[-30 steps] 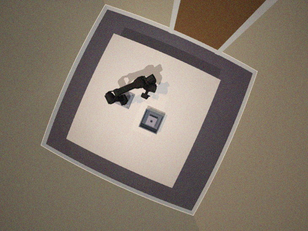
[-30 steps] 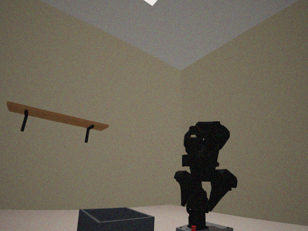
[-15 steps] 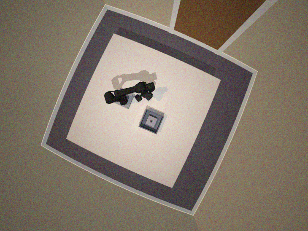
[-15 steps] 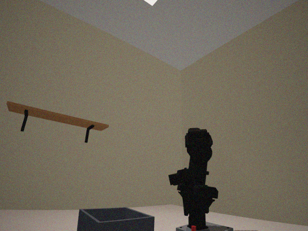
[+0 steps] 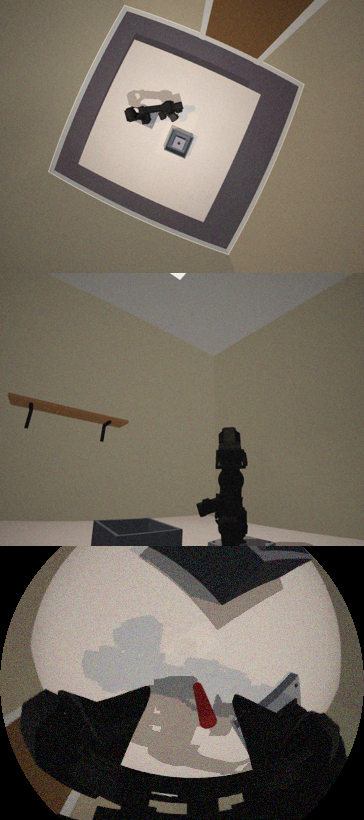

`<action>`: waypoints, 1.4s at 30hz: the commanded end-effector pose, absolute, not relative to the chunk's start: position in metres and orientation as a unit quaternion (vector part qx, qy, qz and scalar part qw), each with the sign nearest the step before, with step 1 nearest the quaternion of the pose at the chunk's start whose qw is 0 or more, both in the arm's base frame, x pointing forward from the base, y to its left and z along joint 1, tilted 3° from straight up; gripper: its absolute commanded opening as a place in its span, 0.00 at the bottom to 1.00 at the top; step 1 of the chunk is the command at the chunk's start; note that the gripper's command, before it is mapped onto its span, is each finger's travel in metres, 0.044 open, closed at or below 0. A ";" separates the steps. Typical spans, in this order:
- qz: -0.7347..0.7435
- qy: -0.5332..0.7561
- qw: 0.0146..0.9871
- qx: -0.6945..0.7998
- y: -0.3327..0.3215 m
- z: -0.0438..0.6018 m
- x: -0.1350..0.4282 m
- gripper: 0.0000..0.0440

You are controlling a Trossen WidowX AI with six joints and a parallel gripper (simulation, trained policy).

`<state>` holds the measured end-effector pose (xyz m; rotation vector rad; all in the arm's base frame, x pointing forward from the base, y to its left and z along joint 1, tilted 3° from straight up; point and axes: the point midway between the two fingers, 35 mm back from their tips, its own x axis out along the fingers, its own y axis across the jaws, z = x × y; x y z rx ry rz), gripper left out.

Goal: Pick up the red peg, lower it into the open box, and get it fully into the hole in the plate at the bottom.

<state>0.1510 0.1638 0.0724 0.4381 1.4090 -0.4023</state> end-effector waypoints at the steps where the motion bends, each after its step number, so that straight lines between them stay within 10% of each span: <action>1: -0.191 0.638 0.717 0.205 0.163 0.057 0.151 0.99; 20: -0.248 0.657 0.688 0.183 0.155 0.023 0.146 0.03; 42: -0.256 0.575 0.742 0.229 0.143 0.126 0.194 0.00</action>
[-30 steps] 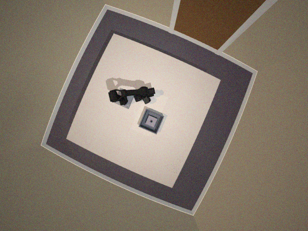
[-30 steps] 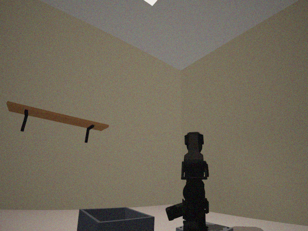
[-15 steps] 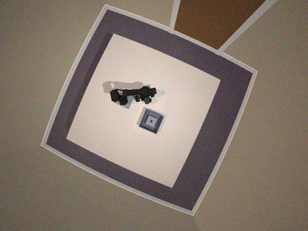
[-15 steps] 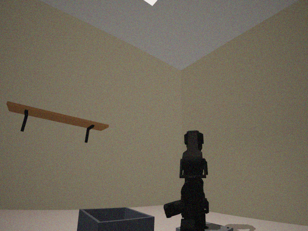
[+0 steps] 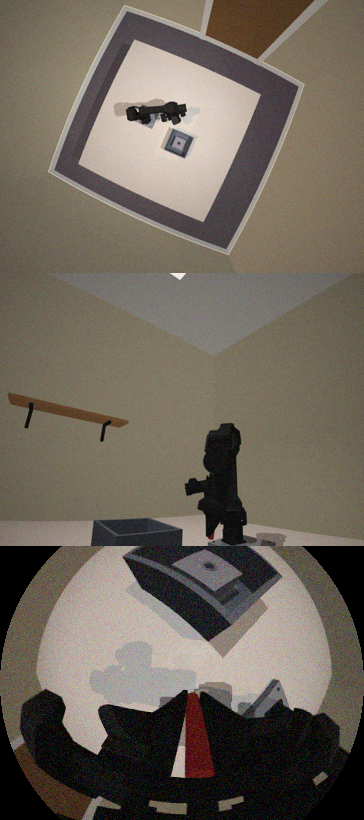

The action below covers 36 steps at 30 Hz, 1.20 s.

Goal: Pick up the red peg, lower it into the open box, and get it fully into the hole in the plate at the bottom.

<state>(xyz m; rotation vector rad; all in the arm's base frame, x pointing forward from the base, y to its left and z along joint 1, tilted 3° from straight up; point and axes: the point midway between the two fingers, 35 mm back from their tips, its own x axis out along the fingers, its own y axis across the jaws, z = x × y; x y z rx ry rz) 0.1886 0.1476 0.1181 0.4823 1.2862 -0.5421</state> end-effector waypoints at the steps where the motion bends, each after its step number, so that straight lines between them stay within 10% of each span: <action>1: -0.260 0.571 0.743 0.234 0.141 0.128 0.197 0.01; 36: -0.344 0.477 0.753 0.296 0.032 0.139 0.323 0.00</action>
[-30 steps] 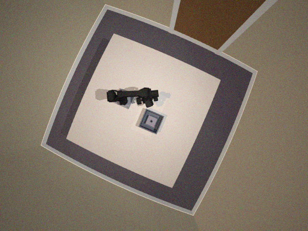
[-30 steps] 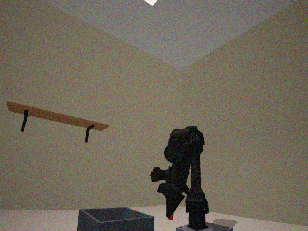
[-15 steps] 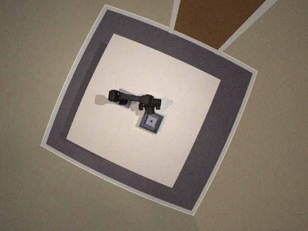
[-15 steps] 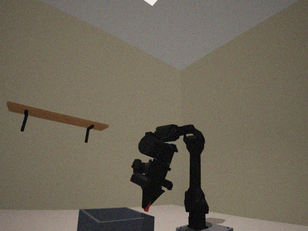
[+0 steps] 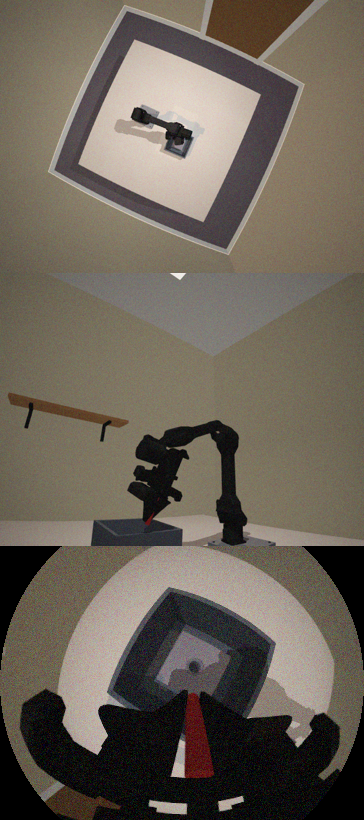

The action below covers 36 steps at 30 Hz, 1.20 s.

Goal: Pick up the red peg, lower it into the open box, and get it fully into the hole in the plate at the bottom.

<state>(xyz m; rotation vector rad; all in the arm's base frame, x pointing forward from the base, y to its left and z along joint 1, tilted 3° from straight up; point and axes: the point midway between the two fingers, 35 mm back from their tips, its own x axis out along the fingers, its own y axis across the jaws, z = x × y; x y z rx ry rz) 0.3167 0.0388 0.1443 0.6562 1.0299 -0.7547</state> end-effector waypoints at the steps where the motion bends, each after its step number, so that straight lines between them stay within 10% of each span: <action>1: -0.343 0.479 0.753 0.294 0.029 0.137 0.326 0.00; 19: -0.289 0.540 0.749 0.251 0.002 0.097 0.345 0.01; 27: -0.278 0.568 0.734 0.247 -0.002 0.085 0.345 0.37; 36: -0.254 0.580 0.738 0.232 -0.008 0.106 0.357 0.41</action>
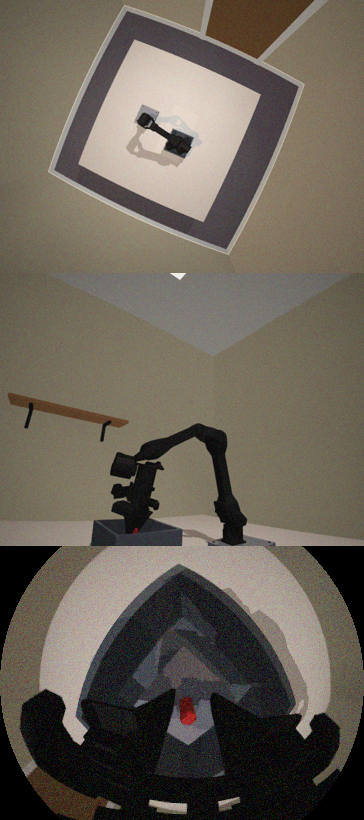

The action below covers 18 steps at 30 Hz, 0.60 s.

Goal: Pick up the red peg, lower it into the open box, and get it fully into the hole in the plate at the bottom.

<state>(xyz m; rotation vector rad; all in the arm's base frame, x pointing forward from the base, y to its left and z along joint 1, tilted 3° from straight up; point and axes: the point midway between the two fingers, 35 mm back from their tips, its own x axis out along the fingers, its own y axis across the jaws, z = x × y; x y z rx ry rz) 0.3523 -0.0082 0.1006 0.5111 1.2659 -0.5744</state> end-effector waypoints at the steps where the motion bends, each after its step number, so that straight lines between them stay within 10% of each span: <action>1: -0.253 0.582 0.737 0.233 -0.008 0.108 0.359 0.42; 18: -0.254 0.614 0.700 0.263 -0.004 0.148 0.394 0.52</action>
